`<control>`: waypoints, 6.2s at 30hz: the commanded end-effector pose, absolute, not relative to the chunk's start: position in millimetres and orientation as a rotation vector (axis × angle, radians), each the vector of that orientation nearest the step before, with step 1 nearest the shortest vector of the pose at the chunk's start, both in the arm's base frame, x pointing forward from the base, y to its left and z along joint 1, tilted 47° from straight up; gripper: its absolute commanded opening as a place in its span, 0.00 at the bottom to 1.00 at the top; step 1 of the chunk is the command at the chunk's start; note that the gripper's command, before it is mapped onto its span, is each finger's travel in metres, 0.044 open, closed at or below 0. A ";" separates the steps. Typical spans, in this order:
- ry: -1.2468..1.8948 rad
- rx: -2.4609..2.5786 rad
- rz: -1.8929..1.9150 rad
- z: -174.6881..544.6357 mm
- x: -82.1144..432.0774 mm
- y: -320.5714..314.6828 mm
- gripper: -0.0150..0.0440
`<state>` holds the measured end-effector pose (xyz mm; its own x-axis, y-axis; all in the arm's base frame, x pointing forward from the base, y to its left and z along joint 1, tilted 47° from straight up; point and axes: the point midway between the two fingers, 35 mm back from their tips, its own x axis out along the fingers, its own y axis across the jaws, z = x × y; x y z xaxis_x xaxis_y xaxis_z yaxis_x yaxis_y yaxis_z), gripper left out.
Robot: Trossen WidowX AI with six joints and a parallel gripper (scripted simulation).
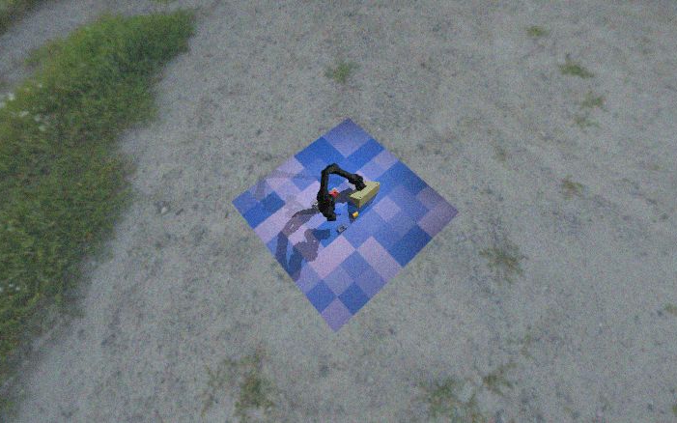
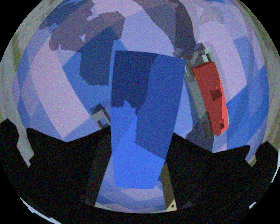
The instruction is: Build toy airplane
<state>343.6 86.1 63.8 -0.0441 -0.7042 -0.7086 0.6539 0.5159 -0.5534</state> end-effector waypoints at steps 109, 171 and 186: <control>0.542 0.655 -1.561 127.2 272.5 -64.9 0.58; 1.241 -0.199 -0.962 175.3 275.7 -10.8 1.00; 1.408 -0.466 -0.744 174.4 276.4 -11.5 1.00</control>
<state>275.2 -12.2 174.7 0.0026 -0.7108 -0.7034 0.2092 0.6882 -0.6947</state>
